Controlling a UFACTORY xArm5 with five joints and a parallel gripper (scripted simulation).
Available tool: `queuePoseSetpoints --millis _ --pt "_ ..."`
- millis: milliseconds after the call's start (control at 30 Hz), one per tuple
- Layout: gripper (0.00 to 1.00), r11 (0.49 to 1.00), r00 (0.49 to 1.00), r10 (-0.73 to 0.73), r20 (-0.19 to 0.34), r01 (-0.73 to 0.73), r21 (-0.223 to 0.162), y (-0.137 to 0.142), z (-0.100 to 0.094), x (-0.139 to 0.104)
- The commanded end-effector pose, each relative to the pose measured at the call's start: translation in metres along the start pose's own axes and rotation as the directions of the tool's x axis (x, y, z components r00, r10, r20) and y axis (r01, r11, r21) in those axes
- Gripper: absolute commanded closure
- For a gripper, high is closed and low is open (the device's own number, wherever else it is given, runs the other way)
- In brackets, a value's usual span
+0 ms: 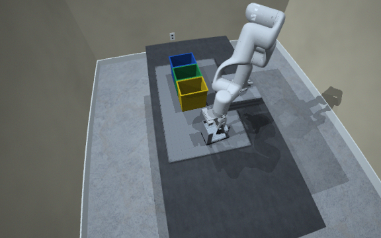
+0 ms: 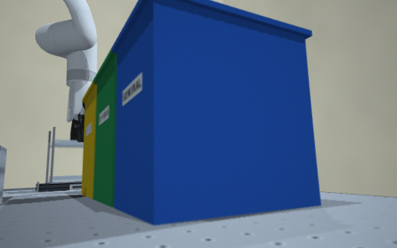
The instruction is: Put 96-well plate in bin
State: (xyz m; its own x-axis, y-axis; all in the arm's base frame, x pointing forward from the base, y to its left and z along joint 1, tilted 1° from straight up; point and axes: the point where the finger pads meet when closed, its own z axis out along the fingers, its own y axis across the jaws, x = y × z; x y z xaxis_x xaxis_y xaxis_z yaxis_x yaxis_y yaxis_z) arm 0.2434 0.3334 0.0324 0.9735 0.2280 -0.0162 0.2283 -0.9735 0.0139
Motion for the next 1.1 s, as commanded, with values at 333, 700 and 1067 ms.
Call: queuePoseSetpoints --millis 333,700,1067 --pt "1.00 1.000 1.000 0.000 -0.003 0.000 0.002 -0.001 -0.022 0.001" --pt "1.00 1.000 1.000 0.000 -0.003 0.000 0.002 0.000 -0.041 0.001" --pt "1.00 1.000 1.000 0.000 -0.003 0.000 0.003 0.000 -0.056 0.001"
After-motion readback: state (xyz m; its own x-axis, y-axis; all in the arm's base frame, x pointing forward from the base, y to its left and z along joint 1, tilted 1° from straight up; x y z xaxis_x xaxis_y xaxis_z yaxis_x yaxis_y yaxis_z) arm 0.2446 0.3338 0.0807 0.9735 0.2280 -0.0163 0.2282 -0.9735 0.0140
